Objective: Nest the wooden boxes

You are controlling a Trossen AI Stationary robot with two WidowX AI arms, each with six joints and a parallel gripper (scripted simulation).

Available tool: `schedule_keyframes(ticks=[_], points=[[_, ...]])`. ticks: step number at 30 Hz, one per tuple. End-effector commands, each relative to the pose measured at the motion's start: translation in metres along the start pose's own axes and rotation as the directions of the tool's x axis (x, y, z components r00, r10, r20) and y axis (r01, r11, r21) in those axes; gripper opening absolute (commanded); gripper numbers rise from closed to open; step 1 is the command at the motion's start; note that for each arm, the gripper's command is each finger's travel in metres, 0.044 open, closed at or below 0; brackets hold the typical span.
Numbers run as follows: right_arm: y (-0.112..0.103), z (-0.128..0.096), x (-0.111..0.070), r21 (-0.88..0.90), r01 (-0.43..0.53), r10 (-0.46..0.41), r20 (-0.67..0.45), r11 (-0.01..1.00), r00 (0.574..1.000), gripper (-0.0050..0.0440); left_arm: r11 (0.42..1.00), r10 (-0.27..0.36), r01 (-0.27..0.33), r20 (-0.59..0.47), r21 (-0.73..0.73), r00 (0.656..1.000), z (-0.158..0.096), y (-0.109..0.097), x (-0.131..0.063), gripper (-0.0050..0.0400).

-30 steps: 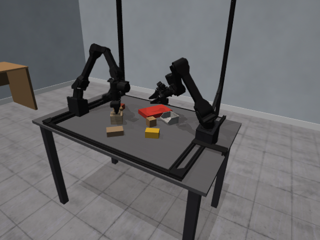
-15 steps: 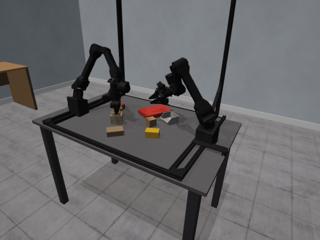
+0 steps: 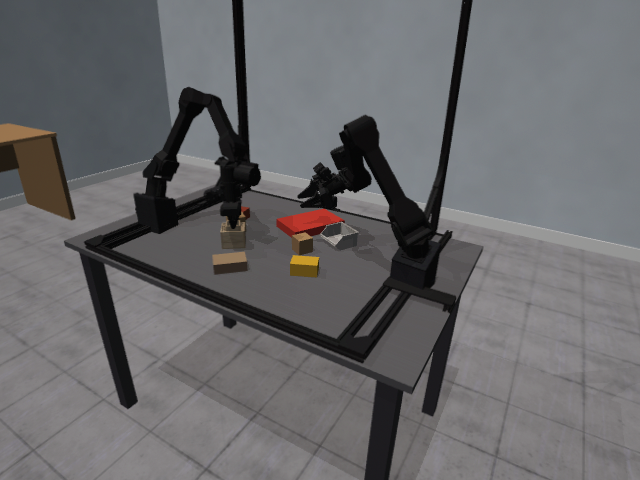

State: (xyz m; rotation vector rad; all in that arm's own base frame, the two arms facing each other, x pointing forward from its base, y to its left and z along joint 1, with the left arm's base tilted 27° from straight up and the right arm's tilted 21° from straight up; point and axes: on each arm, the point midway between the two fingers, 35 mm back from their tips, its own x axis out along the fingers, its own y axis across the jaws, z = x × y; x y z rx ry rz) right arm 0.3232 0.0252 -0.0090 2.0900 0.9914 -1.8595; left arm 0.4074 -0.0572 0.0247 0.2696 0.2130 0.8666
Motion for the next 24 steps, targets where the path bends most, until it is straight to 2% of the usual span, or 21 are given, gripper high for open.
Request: schedule_keyframes(ticks=[1, 13, 24], points=[[0.0003, 0.0005, 0.0001, 0.000, -0.003, 0.003, 0.003, 1.000, 1.000, 0.0120, 1.000, 0.003, -0.003, 0.000, 0.001, 1.000, -0.0002, 0.0003, 0.0000, 0.0400], [0.0003, 0.0005, 0.0001, 0.000, -0.003, 0.003, 0.003, 1.000, 1.000, 0.0400, 1.000, 0.003, -0.003, 0.000, 0.001, 1.000, -0.0002, 0.0003, 0.0000, 0.0400], [0.0003, 0.0005, 0.0001, 0.000, -0.003, 0.003, 0.003, 1.000, 1.000, 0.0400, 1.000, 0.003, -0.003, 0.000, 0.001, 1.000, -0.0002, 0.0003, 0.0000, 0.0400]])
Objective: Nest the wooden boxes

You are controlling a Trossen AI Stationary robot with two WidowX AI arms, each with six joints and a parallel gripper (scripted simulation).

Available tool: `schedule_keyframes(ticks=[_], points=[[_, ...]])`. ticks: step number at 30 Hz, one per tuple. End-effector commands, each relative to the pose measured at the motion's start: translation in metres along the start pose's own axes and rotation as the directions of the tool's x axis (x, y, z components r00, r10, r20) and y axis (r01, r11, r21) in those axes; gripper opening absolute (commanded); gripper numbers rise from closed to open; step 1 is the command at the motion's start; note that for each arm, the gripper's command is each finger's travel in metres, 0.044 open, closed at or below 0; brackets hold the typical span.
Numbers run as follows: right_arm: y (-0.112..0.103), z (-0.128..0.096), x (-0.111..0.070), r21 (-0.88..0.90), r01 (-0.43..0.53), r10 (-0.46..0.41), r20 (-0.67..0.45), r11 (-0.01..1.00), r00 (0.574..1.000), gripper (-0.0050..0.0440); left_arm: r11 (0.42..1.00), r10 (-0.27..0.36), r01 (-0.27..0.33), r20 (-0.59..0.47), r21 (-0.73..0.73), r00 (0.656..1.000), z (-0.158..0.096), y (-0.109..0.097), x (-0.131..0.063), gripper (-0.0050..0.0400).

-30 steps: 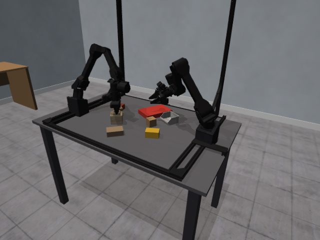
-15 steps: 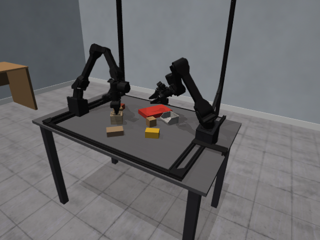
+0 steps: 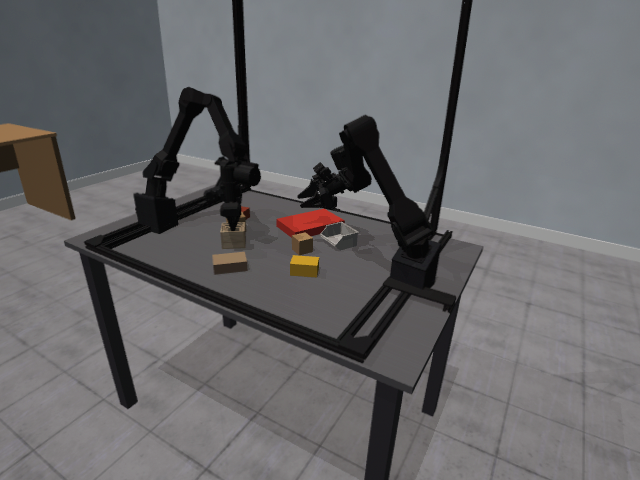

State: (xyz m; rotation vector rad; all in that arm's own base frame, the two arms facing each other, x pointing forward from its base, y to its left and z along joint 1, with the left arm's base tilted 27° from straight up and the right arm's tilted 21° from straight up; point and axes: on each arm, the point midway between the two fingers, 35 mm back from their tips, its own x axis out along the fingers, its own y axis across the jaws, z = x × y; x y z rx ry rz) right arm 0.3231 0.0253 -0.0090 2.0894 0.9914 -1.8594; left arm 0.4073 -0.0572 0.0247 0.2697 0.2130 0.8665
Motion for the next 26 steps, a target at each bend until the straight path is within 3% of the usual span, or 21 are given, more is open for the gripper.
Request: schedule_keyframes(ticks=[1, 4, 9, 11, 17, 26], points=[[0.000, 0.001, 0.000, 0.000, -0.003, 0.003, 0.003, 1.000, 1.000, 0.0400, 1.000, 0.003, -0.003, 0.000, 0.001, 1.000, 0.000, 0.000, 0.000, 0.0400], [0.001, 0.000, -0.001, -0.060, -0.003, 0.003, 0.003, 0.998, 1.000, 0.0400, 1.000, 0.003, -0.003, 0.000, 0.001, 1.000, 0.000, 0.000, 0.000, 0.0400], [0.001, 0.000, -0.010, -0.379, -0.002, 0.003, 0.003, 0.925, 1.000, 0.0400, 1.000, 0.003, -0.003, 0.000, 0.001, 1.000, 0.000, 0.000, 0.000, 0.0400], [0.001, 0.000, -0.010, -0.379, -0.002, 0.003, 0.003, 0.925, 1.000, 0.0400, 1.000, 0.003, -0.003, 0.000, 0.001, 1.000, 0.000, 0.000, 0.000, 0.0400], [0.002, 0.000, -0.018, -0.681, 0.000, 0.003, 0.002, 0.732, 1.000, 0.0400, 1.000, 0.003, -0.003, 0.000, 0.001, 1.000, 0.000, 0.000, 0.000, 0.0400], [0.002, 0.000, -0.028, -0.934, 0.001, 0.002, 0.002, 0.358, 1.000, 0.0400, 1.000, 0.003, -0.003, 0.000, 0.001, 1.000, 0.000, 0.000, 0.000, 0.0400]])
